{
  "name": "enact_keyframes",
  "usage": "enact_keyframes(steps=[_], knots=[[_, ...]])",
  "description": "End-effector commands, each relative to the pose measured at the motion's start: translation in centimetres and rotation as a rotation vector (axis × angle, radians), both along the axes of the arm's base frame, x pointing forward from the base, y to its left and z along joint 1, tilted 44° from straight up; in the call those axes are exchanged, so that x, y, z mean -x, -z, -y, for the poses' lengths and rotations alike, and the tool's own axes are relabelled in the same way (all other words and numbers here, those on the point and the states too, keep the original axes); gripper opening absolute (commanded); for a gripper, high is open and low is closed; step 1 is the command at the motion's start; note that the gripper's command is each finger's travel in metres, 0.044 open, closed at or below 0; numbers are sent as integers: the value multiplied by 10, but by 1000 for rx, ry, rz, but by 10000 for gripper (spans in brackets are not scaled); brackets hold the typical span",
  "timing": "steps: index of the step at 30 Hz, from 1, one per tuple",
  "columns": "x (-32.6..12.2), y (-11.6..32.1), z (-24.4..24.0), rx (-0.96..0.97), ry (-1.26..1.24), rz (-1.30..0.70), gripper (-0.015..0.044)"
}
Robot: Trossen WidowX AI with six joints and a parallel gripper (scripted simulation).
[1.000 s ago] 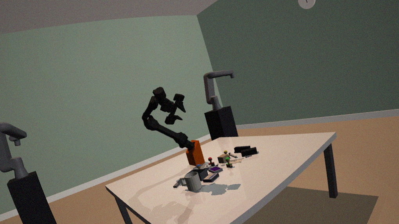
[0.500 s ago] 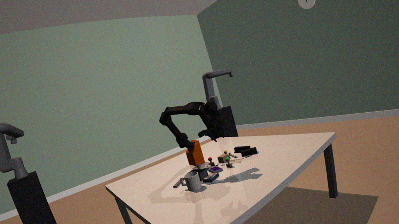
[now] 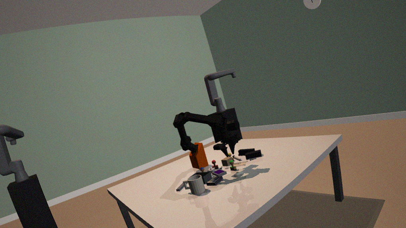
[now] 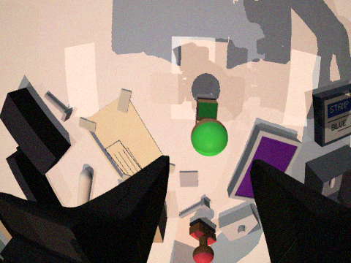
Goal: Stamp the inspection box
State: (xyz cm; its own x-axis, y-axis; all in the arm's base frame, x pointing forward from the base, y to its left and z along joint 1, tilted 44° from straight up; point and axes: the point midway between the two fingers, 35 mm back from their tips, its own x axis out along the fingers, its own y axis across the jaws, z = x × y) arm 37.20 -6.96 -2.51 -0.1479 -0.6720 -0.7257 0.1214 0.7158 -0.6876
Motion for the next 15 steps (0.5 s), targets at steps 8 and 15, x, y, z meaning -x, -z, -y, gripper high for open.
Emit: enact_keyframes(steps=[8, 15], knots=[[4, 12, 13, 4, -3, -10, 224], [5, 21, 21, 4, -3, -10, 224]])
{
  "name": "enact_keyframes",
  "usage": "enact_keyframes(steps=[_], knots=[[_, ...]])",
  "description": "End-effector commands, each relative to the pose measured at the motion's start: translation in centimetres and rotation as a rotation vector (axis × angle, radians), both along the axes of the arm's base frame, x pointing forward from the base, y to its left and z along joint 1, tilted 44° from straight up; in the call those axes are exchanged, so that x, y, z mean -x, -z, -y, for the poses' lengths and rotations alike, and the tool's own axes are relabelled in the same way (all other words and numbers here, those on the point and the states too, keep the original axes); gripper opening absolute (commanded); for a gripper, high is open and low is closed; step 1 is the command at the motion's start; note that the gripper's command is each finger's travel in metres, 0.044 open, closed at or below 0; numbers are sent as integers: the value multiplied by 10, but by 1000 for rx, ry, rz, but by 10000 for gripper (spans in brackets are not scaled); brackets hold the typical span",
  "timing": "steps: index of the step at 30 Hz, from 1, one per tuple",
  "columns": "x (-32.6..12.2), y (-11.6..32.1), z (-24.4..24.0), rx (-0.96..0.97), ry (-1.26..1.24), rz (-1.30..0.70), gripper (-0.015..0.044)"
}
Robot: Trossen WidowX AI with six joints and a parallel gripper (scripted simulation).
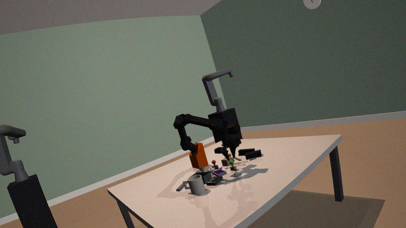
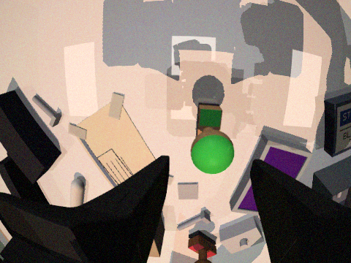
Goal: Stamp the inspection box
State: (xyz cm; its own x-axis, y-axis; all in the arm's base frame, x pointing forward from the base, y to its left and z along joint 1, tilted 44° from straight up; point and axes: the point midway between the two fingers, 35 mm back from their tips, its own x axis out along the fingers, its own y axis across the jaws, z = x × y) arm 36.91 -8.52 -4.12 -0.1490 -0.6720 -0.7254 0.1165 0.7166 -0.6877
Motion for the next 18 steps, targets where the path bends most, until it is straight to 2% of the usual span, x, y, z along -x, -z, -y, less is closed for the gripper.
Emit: enact_keyframes(steps=[1, 18], knots=[[2, 6, 7, 5, 0, -6, 224], [8, 25, 26, 7, 0, -6, 224]])
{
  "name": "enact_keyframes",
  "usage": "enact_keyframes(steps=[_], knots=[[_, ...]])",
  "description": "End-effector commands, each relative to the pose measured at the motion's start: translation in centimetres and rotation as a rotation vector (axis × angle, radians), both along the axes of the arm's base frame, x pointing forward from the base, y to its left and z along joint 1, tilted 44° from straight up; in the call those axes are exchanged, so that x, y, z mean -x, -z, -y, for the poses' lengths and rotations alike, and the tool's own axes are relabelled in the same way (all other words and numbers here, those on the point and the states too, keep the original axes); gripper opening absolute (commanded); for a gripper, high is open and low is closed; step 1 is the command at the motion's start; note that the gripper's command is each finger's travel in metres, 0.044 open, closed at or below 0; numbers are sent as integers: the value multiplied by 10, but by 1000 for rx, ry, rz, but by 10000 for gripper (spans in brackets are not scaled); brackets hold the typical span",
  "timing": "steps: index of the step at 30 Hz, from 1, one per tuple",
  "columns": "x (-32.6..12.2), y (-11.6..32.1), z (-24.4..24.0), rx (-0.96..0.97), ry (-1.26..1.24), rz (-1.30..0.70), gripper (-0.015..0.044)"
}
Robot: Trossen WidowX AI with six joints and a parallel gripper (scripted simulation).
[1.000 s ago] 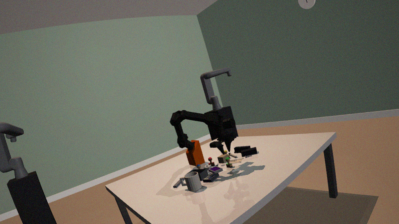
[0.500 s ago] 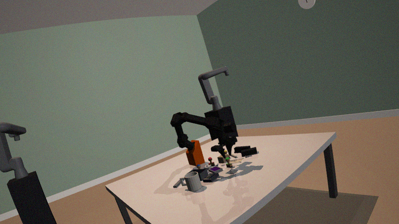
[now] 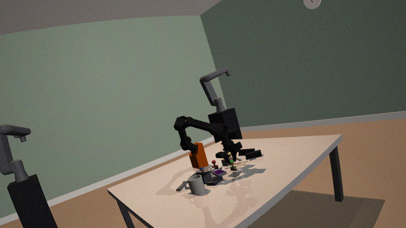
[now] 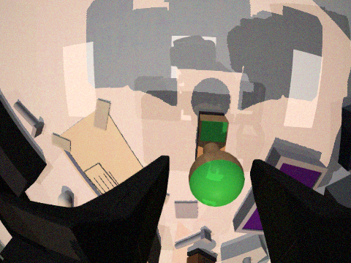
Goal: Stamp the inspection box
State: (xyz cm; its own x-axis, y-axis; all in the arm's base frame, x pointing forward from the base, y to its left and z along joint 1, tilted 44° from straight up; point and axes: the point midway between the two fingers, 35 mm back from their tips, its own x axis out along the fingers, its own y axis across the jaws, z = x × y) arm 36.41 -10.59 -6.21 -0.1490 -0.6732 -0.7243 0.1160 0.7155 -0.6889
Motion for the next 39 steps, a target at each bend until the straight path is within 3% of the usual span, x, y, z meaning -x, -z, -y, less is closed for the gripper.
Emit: enact_keyframes(steps=[1, 15, 18, 28, 31, 39], knots=[[3, 5, 6, 5, 0, -6, 224], [7, 15, 17, 8, 1, -7, 224], [6, 14, 15, 3, 2, -4, 145], [6, 14, 15, 3, 2, -4, 78], [6, 14, 15, 2, 2, -3, 0], [5, 11, 12, 1, 2, -3, 0]])
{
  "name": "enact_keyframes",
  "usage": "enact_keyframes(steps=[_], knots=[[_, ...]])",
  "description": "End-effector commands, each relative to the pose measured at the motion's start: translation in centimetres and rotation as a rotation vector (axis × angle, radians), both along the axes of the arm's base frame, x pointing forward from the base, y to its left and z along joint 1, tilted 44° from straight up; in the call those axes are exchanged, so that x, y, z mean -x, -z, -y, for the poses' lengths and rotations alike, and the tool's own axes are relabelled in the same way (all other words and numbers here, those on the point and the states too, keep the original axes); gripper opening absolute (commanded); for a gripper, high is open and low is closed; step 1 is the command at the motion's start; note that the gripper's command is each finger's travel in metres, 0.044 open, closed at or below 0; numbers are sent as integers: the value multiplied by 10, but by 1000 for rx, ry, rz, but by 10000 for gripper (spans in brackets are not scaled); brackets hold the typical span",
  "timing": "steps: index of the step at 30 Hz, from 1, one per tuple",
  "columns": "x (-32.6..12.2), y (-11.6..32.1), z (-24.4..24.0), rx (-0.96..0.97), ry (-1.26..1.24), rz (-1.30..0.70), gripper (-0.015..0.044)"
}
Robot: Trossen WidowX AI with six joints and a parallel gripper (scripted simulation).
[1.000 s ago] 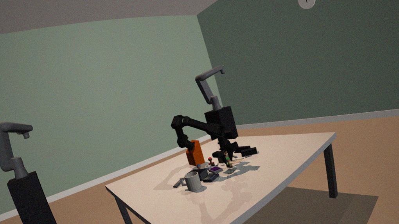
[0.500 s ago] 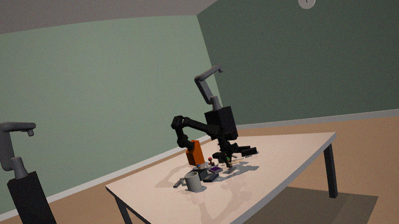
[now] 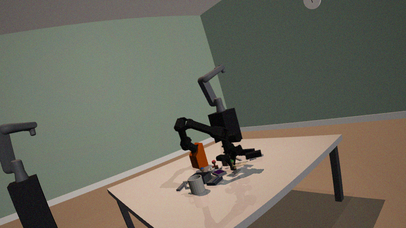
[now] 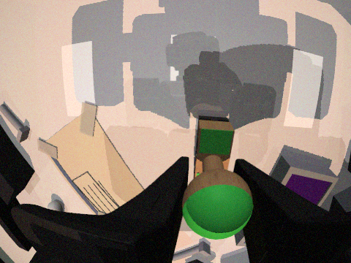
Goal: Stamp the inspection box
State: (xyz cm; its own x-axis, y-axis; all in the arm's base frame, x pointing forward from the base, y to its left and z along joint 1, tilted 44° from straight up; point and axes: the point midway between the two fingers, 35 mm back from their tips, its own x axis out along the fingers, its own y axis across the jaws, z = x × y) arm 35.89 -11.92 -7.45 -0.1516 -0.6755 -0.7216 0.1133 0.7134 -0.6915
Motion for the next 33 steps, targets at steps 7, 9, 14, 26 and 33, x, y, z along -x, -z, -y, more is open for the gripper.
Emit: enact_keyframes(steps=[7, 9, 14, 26, 33], knots=[[-1, -3, -4, -3, 2, 1, 0], [-1, -4, -4, -4, 2, 1, 0], [-2, -6, -6, -5, 2, 1, 0], [-3, -10, -10, -7, 2, 2, 0], [-4, -12, -12, -8, 2, 2, 0]])
